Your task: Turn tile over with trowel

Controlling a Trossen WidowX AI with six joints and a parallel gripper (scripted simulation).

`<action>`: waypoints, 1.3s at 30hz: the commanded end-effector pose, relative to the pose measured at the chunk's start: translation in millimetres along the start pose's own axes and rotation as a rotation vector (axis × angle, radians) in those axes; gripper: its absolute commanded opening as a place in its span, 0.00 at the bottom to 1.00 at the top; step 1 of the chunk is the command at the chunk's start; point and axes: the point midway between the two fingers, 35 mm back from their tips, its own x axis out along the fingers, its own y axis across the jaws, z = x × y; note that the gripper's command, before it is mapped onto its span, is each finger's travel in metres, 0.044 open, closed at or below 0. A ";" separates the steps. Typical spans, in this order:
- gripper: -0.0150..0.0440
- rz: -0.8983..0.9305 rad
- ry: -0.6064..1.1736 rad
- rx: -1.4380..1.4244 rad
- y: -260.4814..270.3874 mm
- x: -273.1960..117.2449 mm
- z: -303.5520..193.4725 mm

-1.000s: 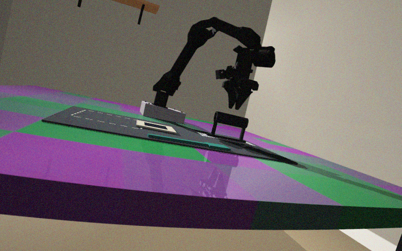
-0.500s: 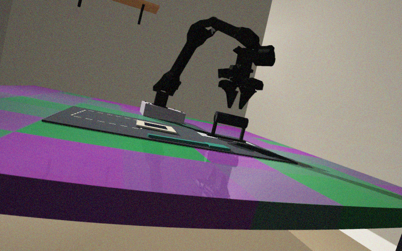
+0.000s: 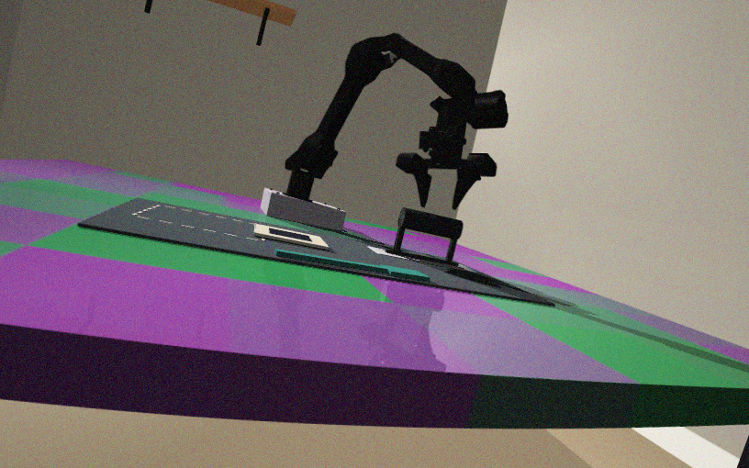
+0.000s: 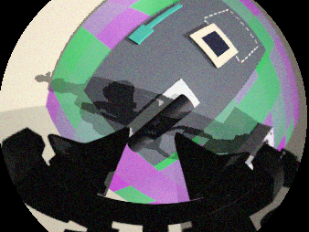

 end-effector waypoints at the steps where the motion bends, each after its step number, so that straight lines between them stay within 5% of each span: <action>1: 0.76 0.028 -0.026 -0.142 -0.7 1.0 -1.3; 39: 0.76 0.076 -0.397 -1.389 -18.9 16.3 -12.4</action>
